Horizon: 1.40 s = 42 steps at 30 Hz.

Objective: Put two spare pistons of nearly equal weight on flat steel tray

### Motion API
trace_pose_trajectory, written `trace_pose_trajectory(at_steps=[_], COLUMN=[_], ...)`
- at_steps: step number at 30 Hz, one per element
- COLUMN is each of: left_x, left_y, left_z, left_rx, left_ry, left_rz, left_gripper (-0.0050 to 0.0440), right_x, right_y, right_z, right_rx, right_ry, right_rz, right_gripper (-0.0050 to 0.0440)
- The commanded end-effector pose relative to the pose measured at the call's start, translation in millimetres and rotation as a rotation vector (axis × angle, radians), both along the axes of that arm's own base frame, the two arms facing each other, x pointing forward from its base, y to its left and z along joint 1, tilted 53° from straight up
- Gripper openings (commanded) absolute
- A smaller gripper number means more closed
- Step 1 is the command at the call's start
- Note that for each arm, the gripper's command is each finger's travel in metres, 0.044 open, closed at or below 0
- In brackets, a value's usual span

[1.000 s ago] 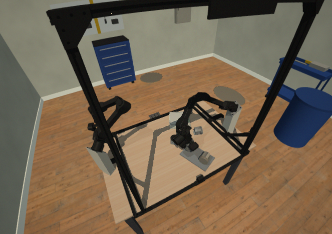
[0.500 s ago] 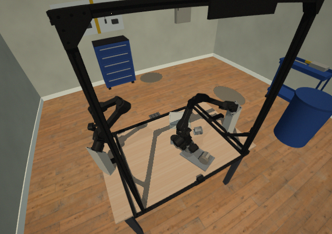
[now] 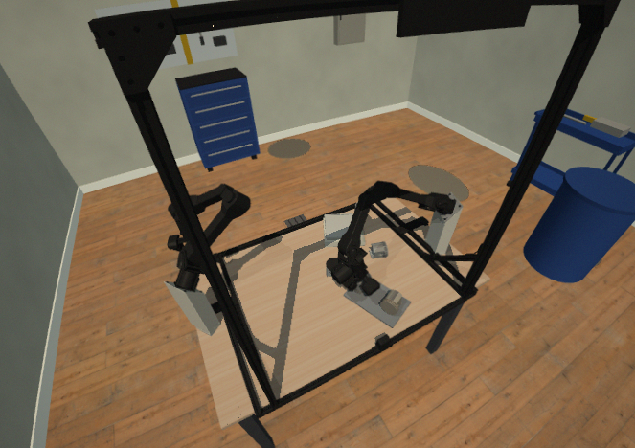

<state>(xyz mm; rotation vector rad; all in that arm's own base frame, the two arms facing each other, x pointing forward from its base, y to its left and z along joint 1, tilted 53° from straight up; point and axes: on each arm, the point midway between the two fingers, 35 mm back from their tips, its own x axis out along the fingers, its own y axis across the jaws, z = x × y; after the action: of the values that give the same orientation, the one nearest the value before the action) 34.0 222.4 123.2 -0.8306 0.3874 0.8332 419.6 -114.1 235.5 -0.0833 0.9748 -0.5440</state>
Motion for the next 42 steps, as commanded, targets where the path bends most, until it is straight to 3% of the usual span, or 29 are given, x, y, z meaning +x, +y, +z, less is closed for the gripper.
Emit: trace_pose_trajectory(at_steps=[1,9,10,32,42], left_x=[0.2,0.2,0.2,0.2,0.2], left_y=[-0.1,-0.1,-0.1,-0.1,-0.1], left_z=[0.1,0.1,0.1,0.1,0.1], left_rx=[0.000,0.000,0.000,0.000,0.000], left_ry=[-0.001,-0.001,-0.001,-0.001,-0.001], left_rz=[-0.001,-0.001,-0.001,-0.001,-0.001], left_gripper=[0.0440,0.0440,0.0440,0.0440,0.0440], right_x=[4.1,6.4,6.2,6.2,-1.0], right_y=[-2.2,-4.1,-4.0,-4.0,3.7], right_z=[-8.1,-10.8,-10.6,-10.6,2.2], right_rx=[0.004,0.004,0.004,0.004,0.004], right_ry=[0.012,0.012,0.012,0.012,0.012], right_rz=[0.008,0.008,0.008,0.008,0.008], right_gripper=[0.0158,0.0158,0.0378,0.0378,0.0378])
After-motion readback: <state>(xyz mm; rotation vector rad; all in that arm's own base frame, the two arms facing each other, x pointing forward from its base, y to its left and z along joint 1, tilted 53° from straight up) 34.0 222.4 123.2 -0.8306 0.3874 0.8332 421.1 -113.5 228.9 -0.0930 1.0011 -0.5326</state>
